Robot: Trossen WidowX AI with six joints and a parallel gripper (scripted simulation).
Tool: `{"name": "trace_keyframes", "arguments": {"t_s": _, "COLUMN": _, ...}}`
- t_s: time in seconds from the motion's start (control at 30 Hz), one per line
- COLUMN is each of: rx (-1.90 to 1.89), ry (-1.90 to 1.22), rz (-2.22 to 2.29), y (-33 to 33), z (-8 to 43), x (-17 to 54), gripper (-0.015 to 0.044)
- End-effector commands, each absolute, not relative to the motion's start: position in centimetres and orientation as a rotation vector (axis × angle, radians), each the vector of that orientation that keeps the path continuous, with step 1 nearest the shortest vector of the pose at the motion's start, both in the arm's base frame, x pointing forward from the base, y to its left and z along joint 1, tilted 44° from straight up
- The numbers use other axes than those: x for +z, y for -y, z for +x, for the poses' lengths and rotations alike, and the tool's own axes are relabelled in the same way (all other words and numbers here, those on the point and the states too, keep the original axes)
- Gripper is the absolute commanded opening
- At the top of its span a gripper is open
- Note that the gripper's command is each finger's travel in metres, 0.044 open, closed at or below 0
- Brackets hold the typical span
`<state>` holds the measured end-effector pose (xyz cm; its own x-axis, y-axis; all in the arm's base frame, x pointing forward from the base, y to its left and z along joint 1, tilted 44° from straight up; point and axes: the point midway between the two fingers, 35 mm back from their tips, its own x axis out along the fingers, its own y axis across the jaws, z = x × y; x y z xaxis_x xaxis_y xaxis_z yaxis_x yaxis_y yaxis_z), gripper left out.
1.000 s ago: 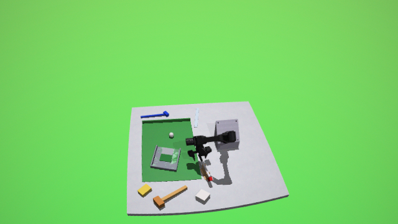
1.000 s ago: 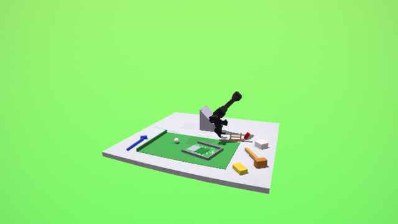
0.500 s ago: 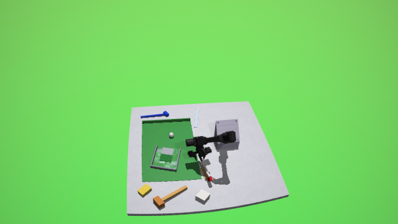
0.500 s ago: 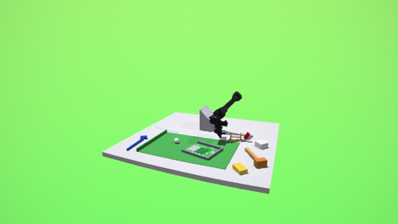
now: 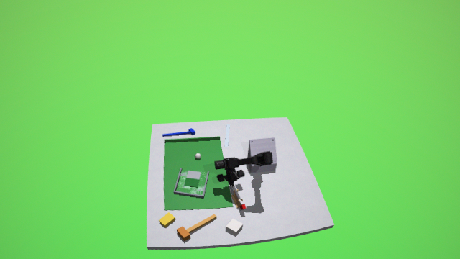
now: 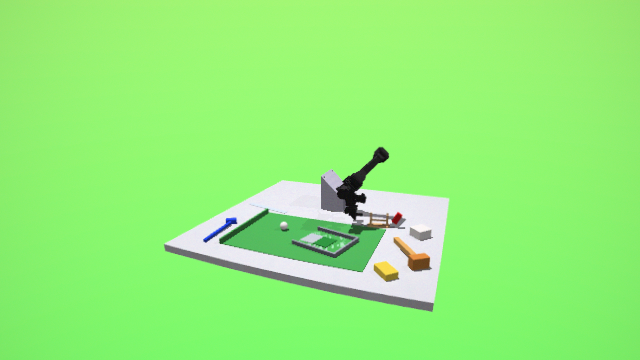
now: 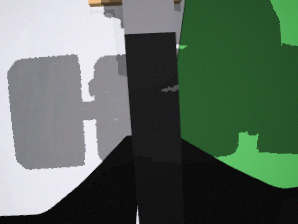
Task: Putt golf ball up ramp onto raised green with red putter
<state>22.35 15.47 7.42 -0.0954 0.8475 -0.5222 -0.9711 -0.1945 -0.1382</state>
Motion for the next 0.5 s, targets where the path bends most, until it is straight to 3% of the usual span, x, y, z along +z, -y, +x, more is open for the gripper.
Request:
{"name": "trace_keyframes", "arguments": {"t_s": 0.0, "rx": 1.675, "ry": -0.278, "rz": -0.588, "y": -15.2, "z": 22.5, "x": 7.7, "gripper": 0.0}}
{"name": "trace_keyframes", "arguments": {"t_s": 0.47, "rx": 1.672, "ry": -0.293, "rz": -0.597, "y": -10.6, "z": 23.1, "x": 11.9, "gripper": 0.0}}
